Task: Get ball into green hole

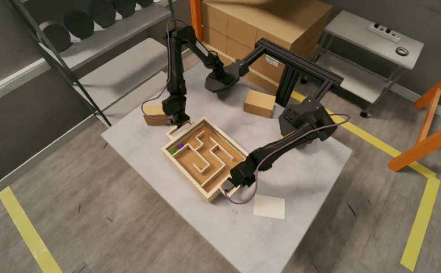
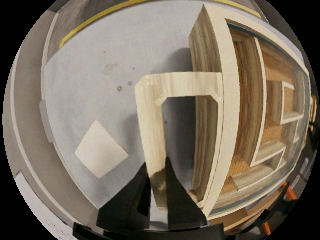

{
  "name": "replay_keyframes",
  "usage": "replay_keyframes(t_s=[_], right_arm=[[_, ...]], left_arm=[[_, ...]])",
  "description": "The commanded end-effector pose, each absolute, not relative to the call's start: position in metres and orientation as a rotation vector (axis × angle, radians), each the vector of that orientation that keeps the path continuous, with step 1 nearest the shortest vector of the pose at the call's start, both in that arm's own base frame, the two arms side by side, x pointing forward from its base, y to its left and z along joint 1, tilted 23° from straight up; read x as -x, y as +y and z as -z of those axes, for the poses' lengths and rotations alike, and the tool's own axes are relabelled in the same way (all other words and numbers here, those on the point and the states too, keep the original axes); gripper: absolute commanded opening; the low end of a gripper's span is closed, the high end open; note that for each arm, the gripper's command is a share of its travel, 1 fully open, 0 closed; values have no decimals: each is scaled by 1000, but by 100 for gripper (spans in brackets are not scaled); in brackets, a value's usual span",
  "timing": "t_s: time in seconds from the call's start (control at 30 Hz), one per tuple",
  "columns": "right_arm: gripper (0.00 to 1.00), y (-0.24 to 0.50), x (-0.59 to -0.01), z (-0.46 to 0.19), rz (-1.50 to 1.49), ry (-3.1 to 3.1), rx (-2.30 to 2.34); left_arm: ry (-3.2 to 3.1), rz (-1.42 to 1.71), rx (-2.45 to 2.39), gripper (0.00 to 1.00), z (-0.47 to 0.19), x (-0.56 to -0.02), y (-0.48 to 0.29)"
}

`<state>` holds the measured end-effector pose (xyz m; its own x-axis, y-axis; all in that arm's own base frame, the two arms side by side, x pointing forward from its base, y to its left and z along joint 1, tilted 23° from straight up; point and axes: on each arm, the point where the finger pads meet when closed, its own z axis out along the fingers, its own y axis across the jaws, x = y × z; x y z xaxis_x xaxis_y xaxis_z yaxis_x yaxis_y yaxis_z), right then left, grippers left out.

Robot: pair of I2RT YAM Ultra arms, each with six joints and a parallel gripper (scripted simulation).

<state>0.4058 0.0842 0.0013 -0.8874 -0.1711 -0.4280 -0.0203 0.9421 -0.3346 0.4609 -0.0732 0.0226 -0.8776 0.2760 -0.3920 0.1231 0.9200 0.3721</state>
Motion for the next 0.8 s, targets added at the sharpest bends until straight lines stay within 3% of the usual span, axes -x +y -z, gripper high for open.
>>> replay_keyframes(t_s=[0.0, 0.23, 0.43, 0.77], right_arm=[[0, 108, -436, -40, 351, 2495, 116], [0, 105, -421, -42, 459, 2507, 95], [0, 102, -433, -36, 332, 2511, 122], [0, 102, -430, -41, 411, 2505, 97]], left_arm=[[2485, -469, -278, 0, -79, -488, -91], [2508, -371, -282, 0, -62, -490, -82], [2523, -508, -264, 0, -72, -475, -83], [2500, -416, -276, 0, -68, -495, -87]])
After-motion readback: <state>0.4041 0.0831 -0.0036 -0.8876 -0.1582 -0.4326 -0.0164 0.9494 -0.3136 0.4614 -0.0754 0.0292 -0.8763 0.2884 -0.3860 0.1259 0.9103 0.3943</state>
